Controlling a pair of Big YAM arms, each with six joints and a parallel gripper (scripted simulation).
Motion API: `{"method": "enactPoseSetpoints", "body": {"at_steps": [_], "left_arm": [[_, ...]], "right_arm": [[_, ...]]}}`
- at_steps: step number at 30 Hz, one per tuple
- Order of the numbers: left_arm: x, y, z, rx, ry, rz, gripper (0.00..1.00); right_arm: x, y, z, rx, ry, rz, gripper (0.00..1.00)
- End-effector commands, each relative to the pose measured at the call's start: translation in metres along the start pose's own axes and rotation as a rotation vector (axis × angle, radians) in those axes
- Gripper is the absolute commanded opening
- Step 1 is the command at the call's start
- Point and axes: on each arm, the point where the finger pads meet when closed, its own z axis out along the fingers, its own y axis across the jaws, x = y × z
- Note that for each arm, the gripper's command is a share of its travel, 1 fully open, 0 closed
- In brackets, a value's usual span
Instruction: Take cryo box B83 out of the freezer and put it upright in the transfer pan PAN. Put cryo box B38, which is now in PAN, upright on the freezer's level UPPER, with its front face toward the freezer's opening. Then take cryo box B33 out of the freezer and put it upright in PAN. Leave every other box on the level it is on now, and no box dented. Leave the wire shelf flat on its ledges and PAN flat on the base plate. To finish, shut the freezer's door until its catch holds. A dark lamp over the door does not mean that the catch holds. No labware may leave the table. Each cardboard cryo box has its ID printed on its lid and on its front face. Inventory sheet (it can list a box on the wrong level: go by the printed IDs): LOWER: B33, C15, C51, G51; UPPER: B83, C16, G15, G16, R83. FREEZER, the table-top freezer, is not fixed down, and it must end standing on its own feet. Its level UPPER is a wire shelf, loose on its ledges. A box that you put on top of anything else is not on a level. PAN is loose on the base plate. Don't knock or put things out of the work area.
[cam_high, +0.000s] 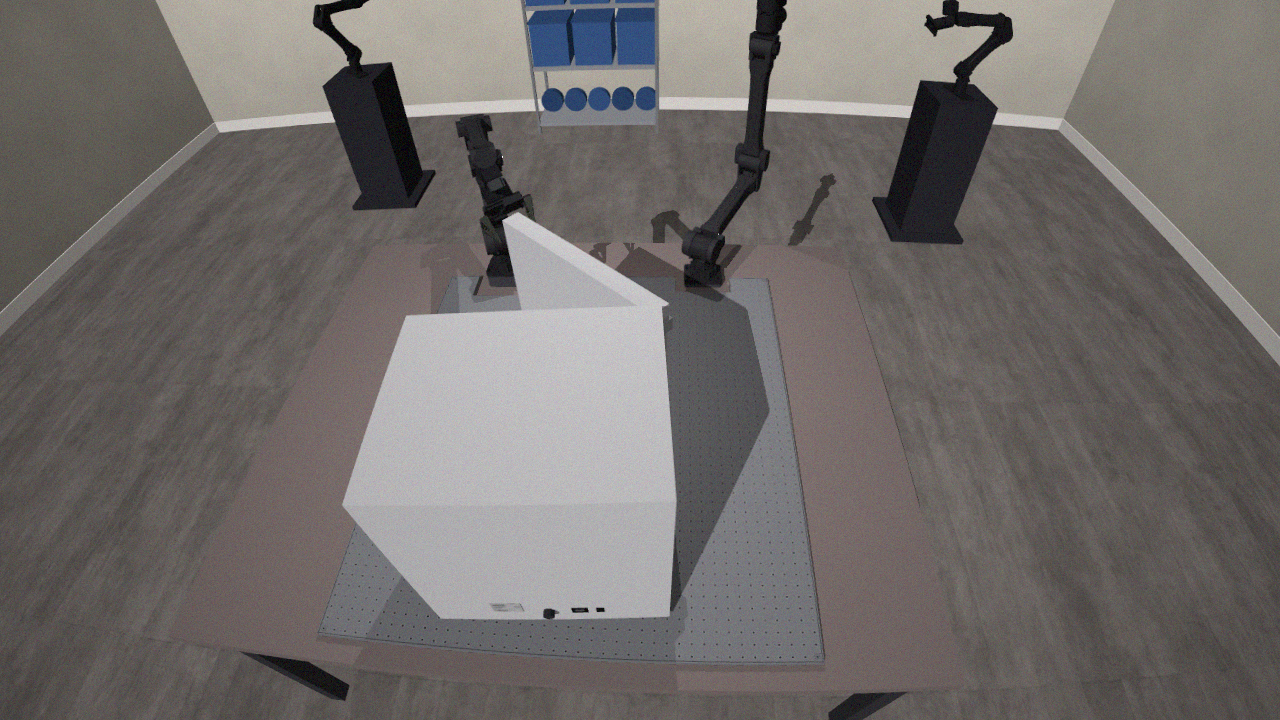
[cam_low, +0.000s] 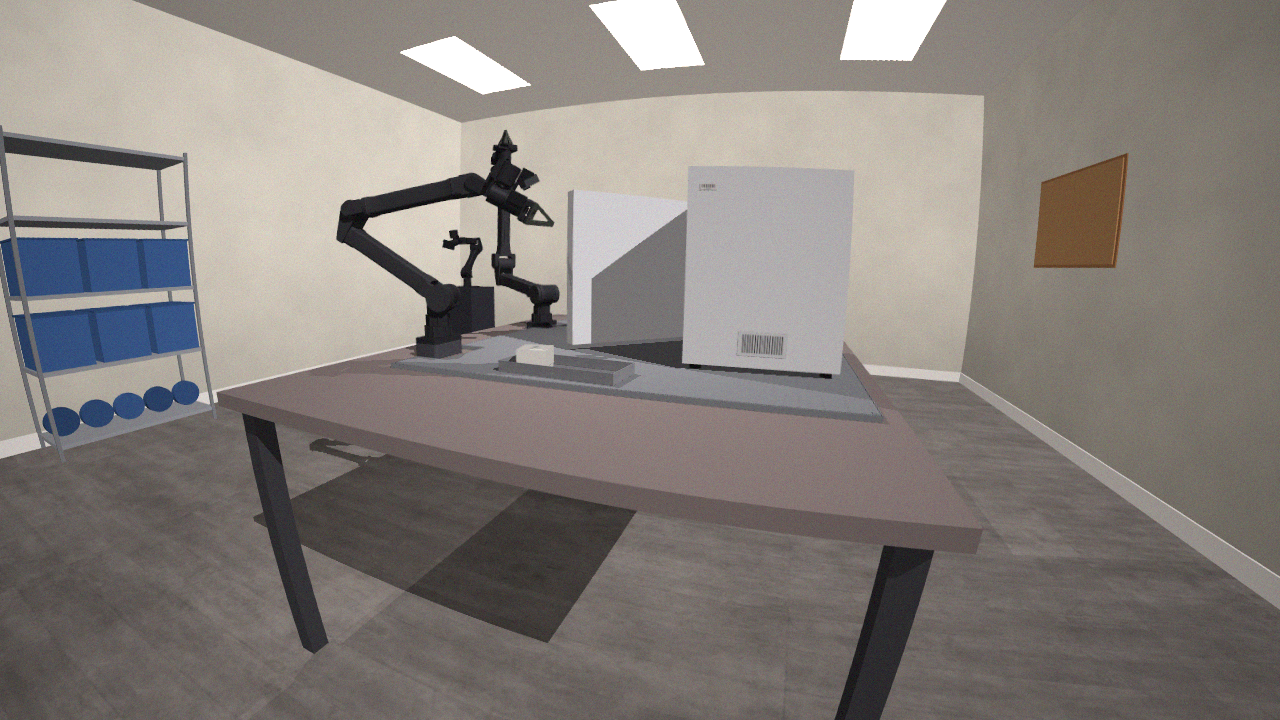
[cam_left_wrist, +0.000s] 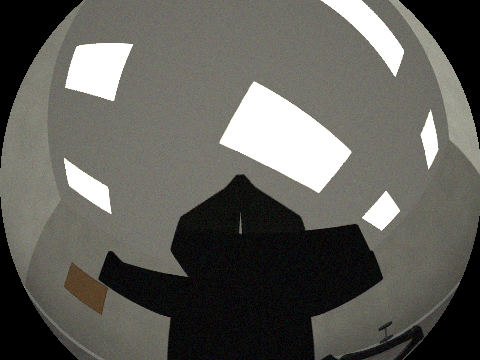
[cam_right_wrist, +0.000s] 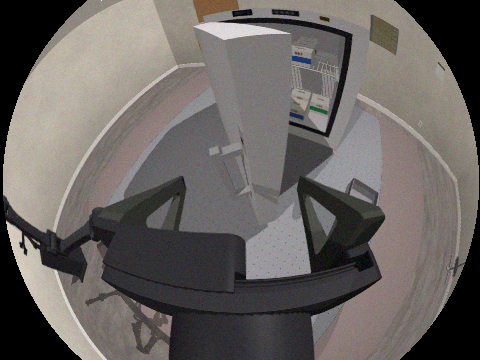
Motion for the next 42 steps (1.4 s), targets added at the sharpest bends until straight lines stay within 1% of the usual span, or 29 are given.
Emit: {"method": "enactPoseSetpoints", "body": {"at_steps": [1, 2, 5, 6, 9, 11, 15, 42], "left_arm": [[0.013, 0.001, 0.001, -0.002, 0.037, -0.013, 0.0], [0.013, 0.001, 0.001, -0.002, 0.037, -0.013, 0.0], [0.013, 0.001, 0.001, -0.002, 0.037, -0.013, 0.0], [0.013, 0.001, 0.001, -0.002, 0.037, -0.013, 0.0], [0.013, 0.001, 0.001, -0.002, 0.037, -0.013, 0.0], [0.013, 0.001, 0.001, -0.002, 0.037, -0.013, 0.0], [0.013, 0.001, 0.001, -0.002, 0.037, -0.013, 0.0], [0.013, 0.001, 0.001, -0.002, 0.037, -0.013, 0.0]], "right_arm": [[-0.04, -0.028, -0.016, -0.039, -0.037, -0.183, 1.0], [-0.04, -0.028, -0.016, -0.039, -0.037, -0.183, 1.0], [-0.046, -0.042, -0.024, -0.17, -0.044, -0.275, 1.0], [-0.046, -0.042, -0.024, -0.187, -0.045, -0.286, 1.0], [-0.046, -0.042, -0.024, -0.187, -0.045, -0.286, 1.0], [-0.045, -0.035, -0.022, -0.208, -0.044, -0.295, 1.0], [-0.048, -0.032, -0.028, -0.204, -0.057, -0.305, 1.0], [-0.046, -0.034, -0.024, -0.206, -0.048, -0.296, 1.0]]}}
